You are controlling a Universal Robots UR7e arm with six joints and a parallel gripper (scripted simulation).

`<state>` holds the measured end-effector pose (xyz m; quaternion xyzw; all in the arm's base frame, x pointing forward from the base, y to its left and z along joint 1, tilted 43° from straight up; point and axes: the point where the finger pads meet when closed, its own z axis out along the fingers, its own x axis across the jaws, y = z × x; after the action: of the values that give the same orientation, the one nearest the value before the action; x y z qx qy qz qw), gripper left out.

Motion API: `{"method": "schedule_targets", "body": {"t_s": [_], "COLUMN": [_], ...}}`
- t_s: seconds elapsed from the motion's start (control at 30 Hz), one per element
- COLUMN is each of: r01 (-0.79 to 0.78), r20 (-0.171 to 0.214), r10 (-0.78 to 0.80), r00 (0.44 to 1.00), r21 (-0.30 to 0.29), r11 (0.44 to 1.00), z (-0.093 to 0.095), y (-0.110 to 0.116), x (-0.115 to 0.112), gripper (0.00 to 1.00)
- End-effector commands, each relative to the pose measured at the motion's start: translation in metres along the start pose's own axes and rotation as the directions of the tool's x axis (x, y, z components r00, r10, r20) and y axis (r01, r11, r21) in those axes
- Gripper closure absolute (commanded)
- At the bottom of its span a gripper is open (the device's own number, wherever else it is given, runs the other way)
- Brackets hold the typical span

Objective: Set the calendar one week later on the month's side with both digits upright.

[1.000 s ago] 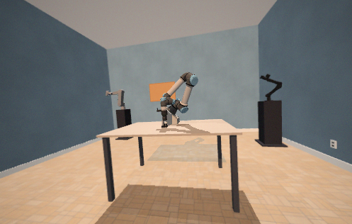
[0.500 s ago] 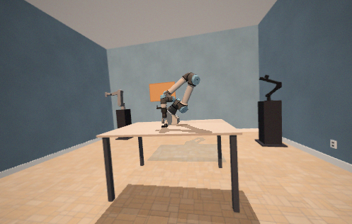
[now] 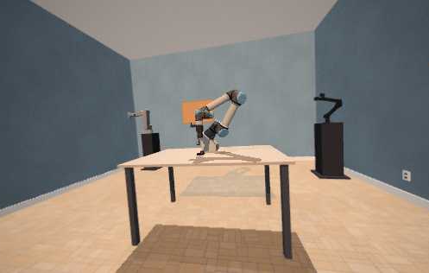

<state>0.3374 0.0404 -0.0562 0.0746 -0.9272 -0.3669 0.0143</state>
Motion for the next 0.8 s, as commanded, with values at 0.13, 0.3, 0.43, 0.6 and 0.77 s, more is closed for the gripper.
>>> {"method": "schedule_targets", "body": {"t_s": [0.13, 0.3, 0.43, 0.6, 0.77], "r01": [0.0, 0.0, -0.001, -0.005, -0.022], "r20": [0.0, 0.0, 0.0, 0.0, 0.0], "r10": [0.0, 0.0, 0.001, 0.005, 0.022], "r00": [1.0, 1.0, 1.0, 1.0, 1.0], "r21": [-0.001, -0.001, -0.001, -0.001, -0.001], "r11": [1.0, 1.0, 1.0, 1.0, 1.0], "z": [-0.0086, -0.0086, -0.0086, -0.0087, -0.0087], "y": [0.0002, 0.0002, 0.0002, 0.0001, -0.0002], "x": [0.0003, 0.0003, 0.0003, 0.0004, 0.0008], "gripper": [0.43, 0.43, 0.43, 0.43, 0.43]}}
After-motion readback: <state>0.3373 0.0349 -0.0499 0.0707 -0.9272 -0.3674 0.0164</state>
